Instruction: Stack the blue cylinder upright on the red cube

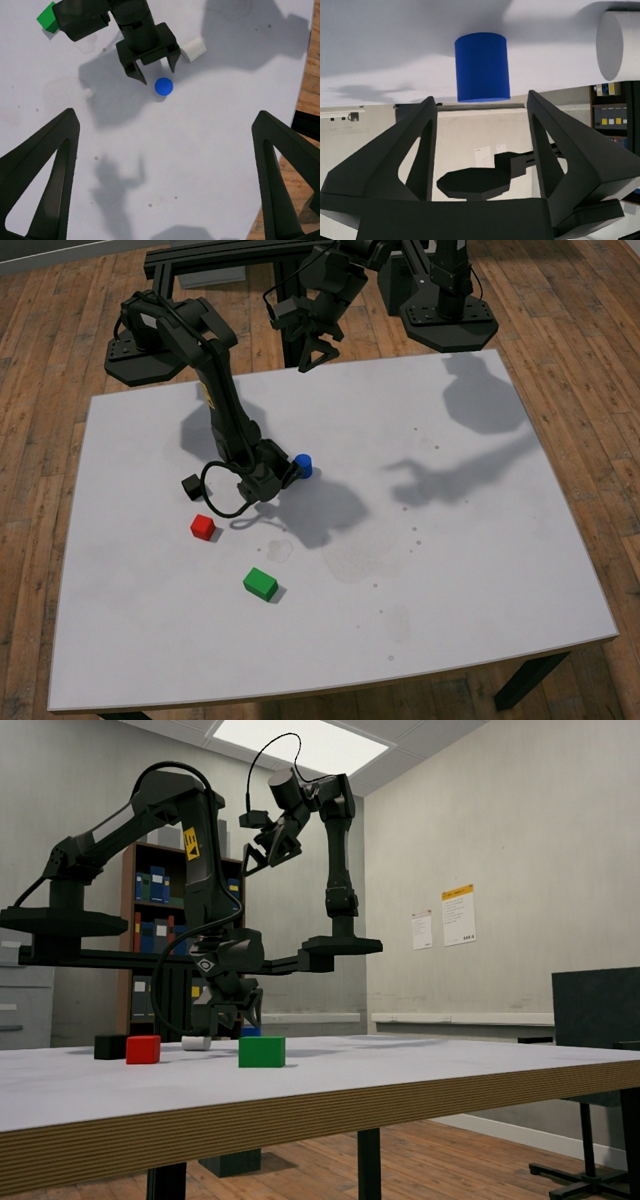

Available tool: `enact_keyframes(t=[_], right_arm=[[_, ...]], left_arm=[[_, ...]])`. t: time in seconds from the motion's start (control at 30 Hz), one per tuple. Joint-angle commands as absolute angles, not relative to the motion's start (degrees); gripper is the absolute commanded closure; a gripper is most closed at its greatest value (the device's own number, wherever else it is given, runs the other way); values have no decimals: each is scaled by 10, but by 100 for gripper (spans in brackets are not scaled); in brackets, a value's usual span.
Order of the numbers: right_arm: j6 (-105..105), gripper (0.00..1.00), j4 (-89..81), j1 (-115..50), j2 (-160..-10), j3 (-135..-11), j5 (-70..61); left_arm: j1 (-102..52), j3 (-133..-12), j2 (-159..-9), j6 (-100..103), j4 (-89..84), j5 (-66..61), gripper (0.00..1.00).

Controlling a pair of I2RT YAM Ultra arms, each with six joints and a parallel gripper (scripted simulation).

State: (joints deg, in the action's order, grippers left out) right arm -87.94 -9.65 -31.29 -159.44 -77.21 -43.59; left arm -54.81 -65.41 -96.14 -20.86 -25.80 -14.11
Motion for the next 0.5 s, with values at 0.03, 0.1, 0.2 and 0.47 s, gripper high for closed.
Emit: enact_keyframes(t=[0.03,0.1,0.2,0.47], right_arm=[[-899,36,-83,-324,-1599,-789,-450],[-903,36,-77,-328,-1604,-791,-451],[-910,36,-68,-333,-1610,-793,-451],[-924,36,-51,-343,-1622,-798,-451]], left_arm=[[-547,-672,-947,-212,-259,-147,0],[-547,-672,-947,-212,-259,-147,0],[-547,-672,-947,-212,-259,-147,0],[-547,-672,-947,-212,-259,-147,0]])
